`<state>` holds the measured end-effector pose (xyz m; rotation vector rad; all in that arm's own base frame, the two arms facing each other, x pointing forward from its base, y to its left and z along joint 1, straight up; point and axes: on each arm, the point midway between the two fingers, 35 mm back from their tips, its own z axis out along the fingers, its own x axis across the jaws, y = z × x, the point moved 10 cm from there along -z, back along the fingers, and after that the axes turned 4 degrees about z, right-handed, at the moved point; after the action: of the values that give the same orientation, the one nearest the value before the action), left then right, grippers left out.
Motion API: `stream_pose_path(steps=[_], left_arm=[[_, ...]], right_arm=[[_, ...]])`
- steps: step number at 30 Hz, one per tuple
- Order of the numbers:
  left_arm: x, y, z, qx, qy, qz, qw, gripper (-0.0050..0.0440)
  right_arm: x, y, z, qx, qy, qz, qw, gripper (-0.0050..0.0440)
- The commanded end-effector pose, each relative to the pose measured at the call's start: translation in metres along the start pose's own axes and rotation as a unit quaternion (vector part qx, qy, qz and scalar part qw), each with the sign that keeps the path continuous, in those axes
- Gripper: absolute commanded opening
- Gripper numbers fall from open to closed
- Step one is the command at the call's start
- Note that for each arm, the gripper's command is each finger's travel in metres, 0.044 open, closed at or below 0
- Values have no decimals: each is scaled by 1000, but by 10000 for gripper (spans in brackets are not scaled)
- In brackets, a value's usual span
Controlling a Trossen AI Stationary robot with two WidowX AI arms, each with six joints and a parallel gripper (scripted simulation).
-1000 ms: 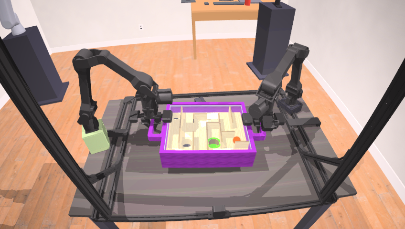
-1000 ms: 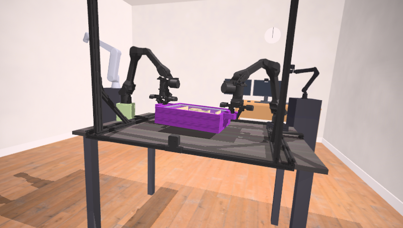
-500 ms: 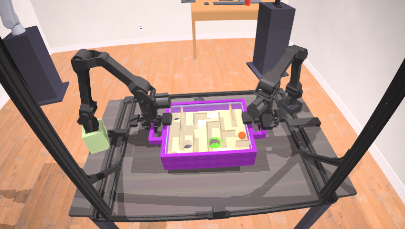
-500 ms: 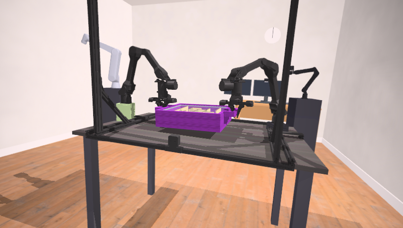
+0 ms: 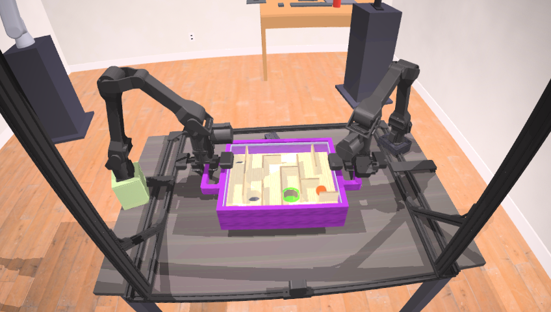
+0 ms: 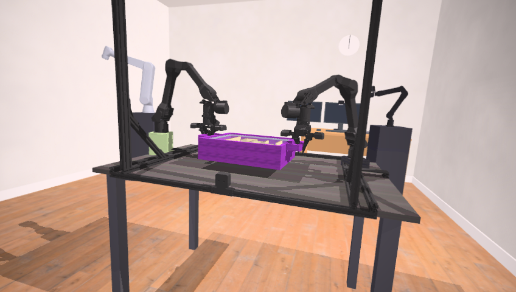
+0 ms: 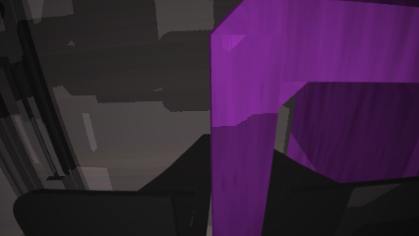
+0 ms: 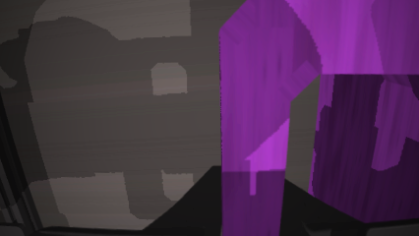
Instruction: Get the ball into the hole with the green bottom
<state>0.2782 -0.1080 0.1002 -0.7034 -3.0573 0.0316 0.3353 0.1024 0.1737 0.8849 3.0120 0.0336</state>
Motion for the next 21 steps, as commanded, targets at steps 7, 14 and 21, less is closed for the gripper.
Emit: stream_pose_path(steps=[7, 14, 21], left_arm=[[-7, 3, -9, 11, 14, 0, 1000, 20], [2, 2, 7, 4, -18, 1, 1000, 20], [2, -4, 7, -14, -18, 0, 1000, 20]], right_arm=[[7, -4, 6, -11, -16, -1, 1000, 20], [-2, -2, -9, -4, 16, 0, 1000, 20], [-2, 3, -10, 15, 17, 0, 1000, 20]])
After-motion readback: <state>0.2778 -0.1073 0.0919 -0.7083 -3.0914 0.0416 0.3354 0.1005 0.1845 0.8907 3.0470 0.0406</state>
